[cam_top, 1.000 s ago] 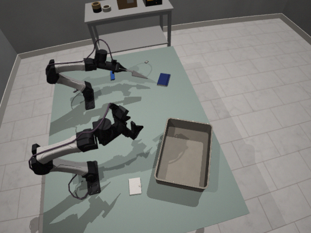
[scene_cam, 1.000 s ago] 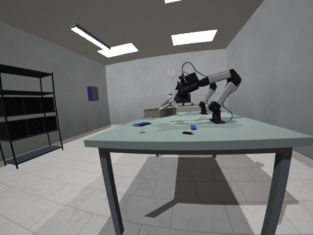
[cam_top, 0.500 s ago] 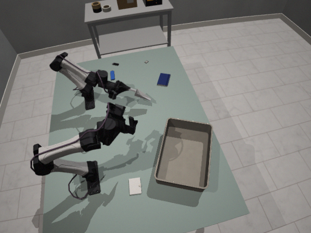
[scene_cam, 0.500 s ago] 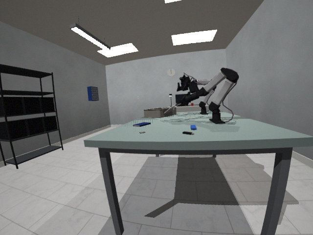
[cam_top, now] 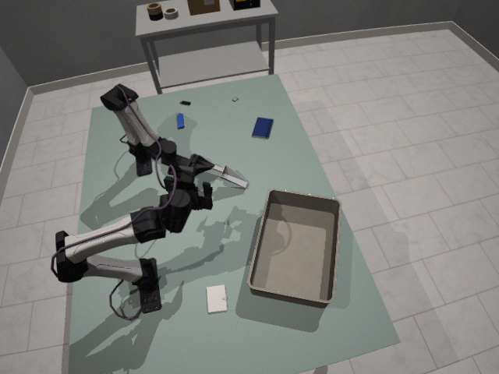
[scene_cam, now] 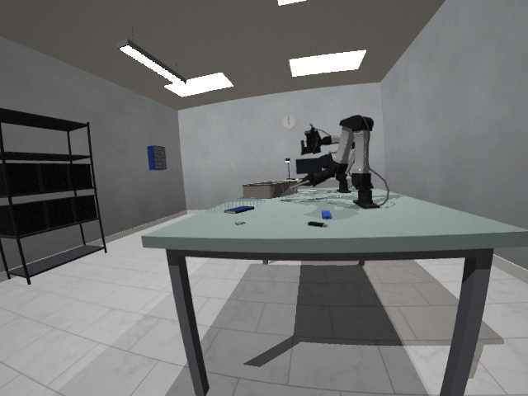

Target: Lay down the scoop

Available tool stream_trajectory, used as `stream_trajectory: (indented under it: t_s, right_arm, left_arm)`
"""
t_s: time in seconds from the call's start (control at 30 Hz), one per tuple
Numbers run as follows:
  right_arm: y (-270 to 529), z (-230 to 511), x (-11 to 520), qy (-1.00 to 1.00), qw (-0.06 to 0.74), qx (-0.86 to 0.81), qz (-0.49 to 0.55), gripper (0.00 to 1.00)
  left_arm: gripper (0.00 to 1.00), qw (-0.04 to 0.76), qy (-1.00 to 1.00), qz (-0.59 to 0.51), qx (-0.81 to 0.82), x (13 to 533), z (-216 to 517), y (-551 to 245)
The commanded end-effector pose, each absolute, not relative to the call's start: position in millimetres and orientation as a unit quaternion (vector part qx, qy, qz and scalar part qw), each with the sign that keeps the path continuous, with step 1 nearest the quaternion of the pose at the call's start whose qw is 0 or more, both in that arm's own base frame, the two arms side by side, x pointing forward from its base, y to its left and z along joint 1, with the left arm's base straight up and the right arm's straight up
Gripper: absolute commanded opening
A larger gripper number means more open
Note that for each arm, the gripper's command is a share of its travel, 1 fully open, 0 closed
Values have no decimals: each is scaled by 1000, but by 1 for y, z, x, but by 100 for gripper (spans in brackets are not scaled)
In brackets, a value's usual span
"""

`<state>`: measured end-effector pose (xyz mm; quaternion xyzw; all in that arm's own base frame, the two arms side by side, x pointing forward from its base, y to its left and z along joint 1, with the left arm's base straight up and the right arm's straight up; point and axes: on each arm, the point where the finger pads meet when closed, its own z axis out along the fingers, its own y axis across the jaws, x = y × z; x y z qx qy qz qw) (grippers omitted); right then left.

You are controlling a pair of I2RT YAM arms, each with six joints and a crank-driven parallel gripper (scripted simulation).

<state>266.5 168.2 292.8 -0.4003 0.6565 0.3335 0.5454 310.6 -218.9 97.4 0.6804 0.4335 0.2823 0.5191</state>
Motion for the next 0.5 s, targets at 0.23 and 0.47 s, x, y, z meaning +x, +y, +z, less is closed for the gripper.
stream_trajectory:
  t_s: [0.23, 0.47]
  right_arm:
    - [173, 284, 260, 652, 531, -414, 349, 100]
    - [172, 284, 261, 653, 532, -412, 347, 100]
  left_arm:
    - [3, 566, 376, 331, 655, 325, 103, -272]
    - [3, 567, 376, 326, 656, 325, 104, -274]
